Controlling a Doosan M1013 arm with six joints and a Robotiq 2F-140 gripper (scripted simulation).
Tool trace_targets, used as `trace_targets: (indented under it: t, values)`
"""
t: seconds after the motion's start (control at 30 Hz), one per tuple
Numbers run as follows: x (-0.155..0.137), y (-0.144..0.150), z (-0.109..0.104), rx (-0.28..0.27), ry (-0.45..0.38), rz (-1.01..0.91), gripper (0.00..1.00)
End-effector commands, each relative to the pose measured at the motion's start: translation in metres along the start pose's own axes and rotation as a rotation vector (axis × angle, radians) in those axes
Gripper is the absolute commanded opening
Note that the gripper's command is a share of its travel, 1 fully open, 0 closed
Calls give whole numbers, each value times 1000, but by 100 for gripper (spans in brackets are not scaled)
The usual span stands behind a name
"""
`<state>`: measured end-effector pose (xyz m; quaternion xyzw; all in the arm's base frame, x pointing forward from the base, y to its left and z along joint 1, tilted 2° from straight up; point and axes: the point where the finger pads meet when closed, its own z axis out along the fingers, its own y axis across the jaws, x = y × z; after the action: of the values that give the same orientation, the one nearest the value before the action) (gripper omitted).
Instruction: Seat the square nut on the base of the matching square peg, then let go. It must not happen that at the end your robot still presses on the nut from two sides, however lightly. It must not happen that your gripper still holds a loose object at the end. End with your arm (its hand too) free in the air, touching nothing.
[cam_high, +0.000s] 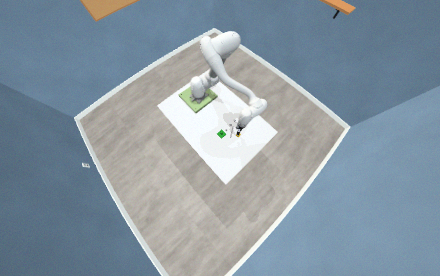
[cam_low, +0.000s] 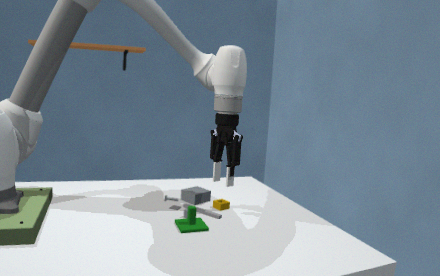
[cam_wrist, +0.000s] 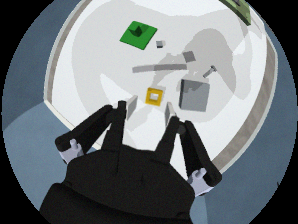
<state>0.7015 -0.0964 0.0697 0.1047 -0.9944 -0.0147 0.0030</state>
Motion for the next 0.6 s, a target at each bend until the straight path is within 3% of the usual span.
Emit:
trace_targets:
  t: [0.0,0.33,0.57]
  values:
    - [0,0,0,0,0,2,40]
    - [0,0,4,0,0,2,40]
    - [-1,0,44,0,0,2,40]
